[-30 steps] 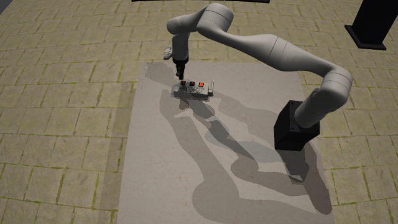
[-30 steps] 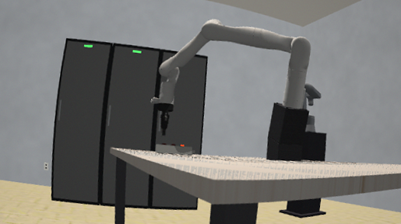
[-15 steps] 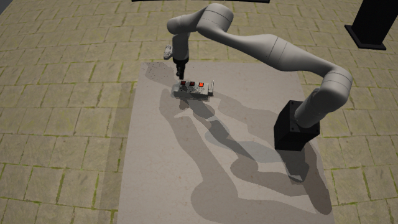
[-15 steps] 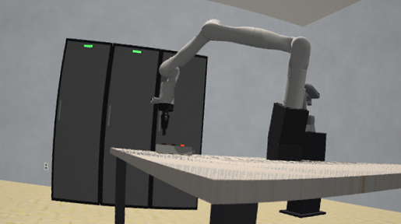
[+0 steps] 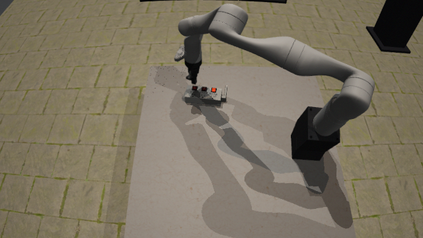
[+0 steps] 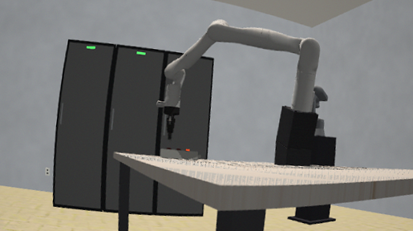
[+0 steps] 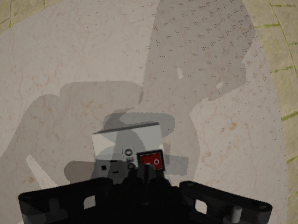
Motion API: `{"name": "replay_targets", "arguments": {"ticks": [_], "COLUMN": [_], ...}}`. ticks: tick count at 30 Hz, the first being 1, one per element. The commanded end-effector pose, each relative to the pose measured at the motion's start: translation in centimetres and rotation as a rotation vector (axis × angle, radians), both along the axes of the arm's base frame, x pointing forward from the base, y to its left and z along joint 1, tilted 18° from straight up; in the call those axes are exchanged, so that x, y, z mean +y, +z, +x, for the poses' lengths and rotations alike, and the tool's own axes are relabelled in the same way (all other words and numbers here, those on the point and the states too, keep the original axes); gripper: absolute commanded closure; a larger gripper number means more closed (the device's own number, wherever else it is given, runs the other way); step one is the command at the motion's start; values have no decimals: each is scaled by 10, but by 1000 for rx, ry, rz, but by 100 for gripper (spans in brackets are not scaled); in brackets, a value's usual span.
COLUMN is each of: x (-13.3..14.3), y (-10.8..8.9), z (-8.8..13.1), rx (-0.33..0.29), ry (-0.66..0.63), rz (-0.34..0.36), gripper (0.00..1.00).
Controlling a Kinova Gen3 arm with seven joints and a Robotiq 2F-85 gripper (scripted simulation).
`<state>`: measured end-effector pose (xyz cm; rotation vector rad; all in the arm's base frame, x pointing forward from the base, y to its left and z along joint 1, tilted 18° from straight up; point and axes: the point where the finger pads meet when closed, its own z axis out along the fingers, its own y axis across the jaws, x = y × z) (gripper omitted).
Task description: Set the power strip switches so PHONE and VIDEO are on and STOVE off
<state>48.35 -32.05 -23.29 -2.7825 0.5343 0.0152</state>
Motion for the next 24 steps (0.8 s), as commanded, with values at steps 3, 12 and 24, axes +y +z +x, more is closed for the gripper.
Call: {"name": "replay_targets", "arguments": {"ticks": [3,12,24], "x": [4,4,4], "y": [3,5,10], "z": [-1,-2,-1], "rx": [49,124,263], "ry": [-137,-368,-808], "rz": [16,28,47], "gripper": [100,100,100]}}
